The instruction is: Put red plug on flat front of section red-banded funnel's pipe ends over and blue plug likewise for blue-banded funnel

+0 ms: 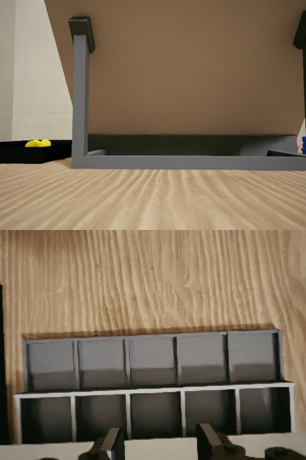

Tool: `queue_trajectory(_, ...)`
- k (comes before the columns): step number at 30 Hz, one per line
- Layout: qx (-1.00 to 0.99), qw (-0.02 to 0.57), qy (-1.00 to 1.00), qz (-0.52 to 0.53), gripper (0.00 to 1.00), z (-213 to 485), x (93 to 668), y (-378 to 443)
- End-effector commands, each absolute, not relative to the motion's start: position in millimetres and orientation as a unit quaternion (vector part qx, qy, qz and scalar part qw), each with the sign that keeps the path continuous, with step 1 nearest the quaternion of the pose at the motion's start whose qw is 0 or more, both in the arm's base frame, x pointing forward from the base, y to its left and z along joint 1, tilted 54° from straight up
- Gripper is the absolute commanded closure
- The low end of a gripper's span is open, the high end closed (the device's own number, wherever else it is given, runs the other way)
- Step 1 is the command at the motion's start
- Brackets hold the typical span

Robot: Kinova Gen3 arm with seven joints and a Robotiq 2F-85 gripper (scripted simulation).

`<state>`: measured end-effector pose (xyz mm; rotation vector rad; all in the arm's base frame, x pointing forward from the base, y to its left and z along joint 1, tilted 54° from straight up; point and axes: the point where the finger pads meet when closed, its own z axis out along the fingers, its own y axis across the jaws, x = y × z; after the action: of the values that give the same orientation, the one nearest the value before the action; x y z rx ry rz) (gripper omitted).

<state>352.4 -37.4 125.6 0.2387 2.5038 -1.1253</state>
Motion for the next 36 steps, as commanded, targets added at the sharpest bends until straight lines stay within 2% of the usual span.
queue_trajectory(1, 0.085, 0.192, 0.892, -0.4, 0.5, 125.8, 352.6, -36.8)
queue_trajectory(22, 0.085, 0.192, 0.892, -0.4, 0.5, 125.8, 352.6, -36.8)
queue_trajectory(23, 0.085, 0.192, 0.892, -0.4, 0.5, 143.7, 341.0, -103.5)
queue_trajectory(27, 0.085, 0.192, 0.892, -0.4, 0.5, 148.1, 338.0, -119.6)
queue_trajectory(32, 0.085, 0.192, 0.892, -0.4, 0.5, 164.1, 327.7, -179.7)
queue_trajectory(36, 0.085, 0.192, 0.892, -0.4, 0.5, 164.1, 327.7, -179.7)
